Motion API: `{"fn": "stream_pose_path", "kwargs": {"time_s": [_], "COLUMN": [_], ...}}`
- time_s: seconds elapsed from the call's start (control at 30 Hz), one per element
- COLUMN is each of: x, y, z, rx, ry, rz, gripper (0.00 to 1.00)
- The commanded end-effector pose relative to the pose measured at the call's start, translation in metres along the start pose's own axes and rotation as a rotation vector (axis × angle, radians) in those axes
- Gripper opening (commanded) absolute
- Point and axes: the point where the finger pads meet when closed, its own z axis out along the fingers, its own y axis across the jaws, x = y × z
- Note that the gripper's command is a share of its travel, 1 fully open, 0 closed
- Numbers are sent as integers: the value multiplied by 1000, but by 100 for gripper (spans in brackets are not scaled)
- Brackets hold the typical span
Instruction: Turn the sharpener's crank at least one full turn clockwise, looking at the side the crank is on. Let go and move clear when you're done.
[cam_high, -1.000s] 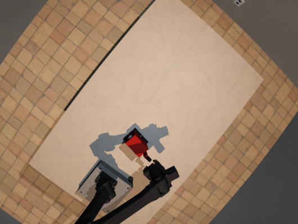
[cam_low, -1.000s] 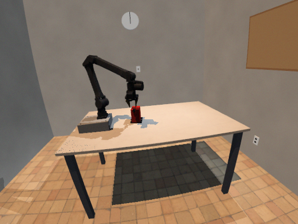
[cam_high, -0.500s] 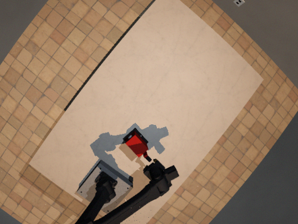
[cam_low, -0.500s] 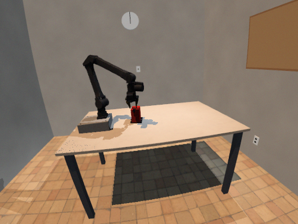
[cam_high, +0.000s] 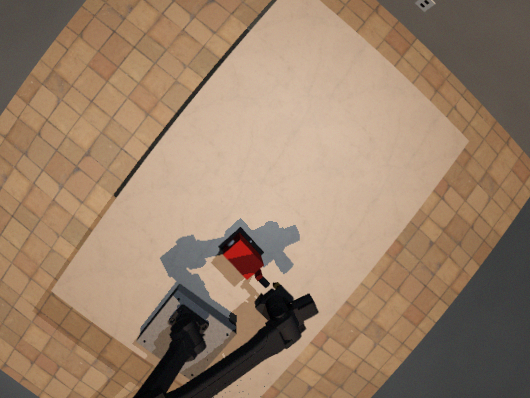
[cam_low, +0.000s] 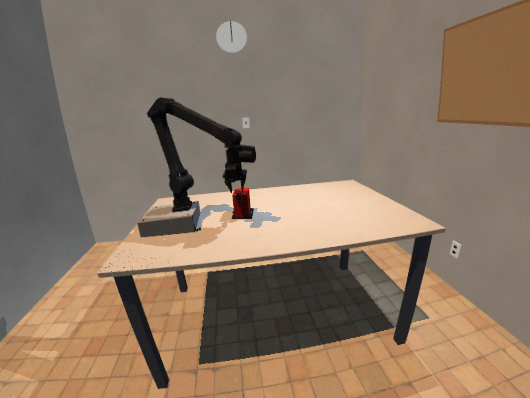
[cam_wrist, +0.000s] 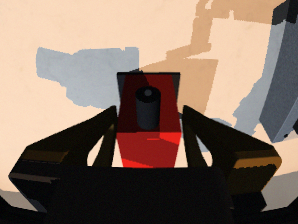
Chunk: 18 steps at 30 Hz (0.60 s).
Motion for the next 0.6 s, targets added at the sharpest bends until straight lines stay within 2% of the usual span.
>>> {"fn": "stream_pose_path", "kwargs": {"time_s": [0.0,0.07,0.1,0.5,0.53,0.57], "x": [1,1,-1,0,4,3], "y": [26,26,14,13,6,5], "z": [-20,-20,-12,-11,2,6], "rx": [-58,-58,-34,-34,-11,-3], "ry": [-18,-18,-10,-10,-3,-1], "rz": [-11,-11,-7,-7,-5,-4], "gripper": [51,51,51,51,51,51]}}
